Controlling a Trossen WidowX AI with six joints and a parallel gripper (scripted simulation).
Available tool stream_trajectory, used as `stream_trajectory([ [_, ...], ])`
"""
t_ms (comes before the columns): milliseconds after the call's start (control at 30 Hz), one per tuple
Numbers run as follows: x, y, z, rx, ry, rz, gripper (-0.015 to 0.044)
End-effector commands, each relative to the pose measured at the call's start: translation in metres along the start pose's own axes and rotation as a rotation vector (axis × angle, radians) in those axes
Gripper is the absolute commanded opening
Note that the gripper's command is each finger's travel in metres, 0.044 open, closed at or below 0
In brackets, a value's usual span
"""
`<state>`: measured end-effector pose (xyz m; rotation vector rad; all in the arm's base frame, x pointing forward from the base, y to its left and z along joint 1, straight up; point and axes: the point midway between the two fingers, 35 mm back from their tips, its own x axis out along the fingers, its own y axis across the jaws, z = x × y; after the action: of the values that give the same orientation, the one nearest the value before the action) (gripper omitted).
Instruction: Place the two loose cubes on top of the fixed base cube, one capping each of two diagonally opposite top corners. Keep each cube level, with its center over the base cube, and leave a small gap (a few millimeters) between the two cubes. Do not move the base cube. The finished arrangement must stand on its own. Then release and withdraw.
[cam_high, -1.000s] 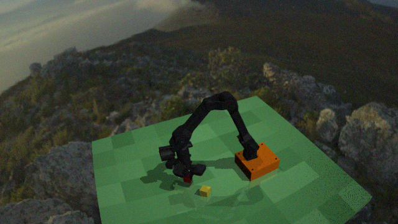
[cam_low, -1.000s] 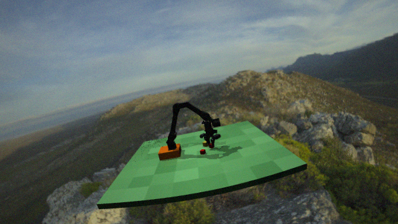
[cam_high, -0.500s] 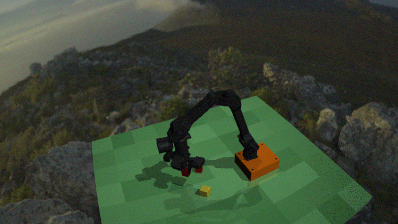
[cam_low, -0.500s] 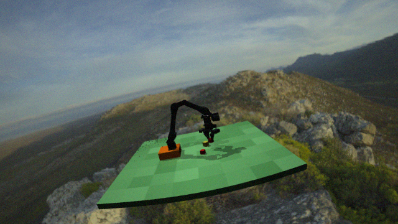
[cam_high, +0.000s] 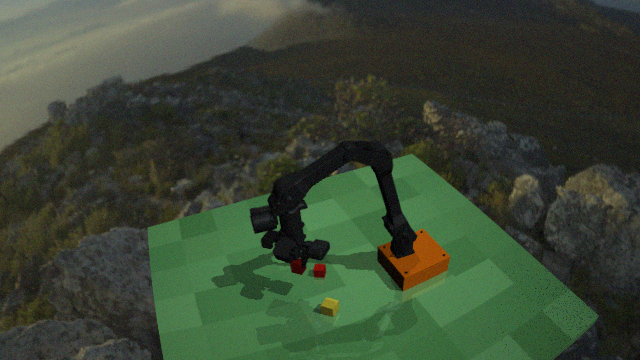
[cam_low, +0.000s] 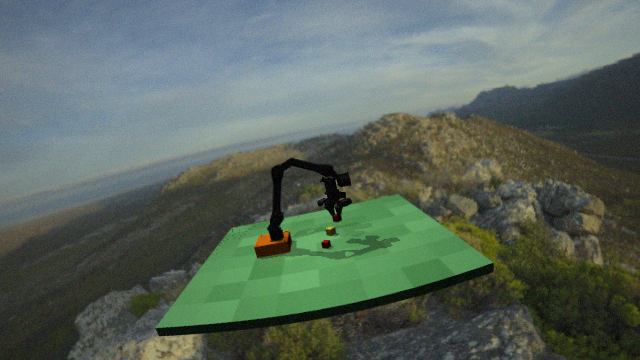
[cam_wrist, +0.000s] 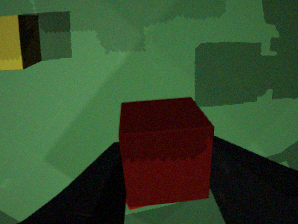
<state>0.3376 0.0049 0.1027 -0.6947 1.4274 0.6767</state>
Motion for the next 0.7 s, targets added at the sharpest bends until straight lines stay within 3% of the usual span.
stream_trajectory([
  [0, -0.003, 0.004, 0.002, -0.022, 0.003, -0.002, 0.0105],
  [667, 0.015, 0.055, 0.039, -0.296, -0.001, 0.002, 0.0105],
])
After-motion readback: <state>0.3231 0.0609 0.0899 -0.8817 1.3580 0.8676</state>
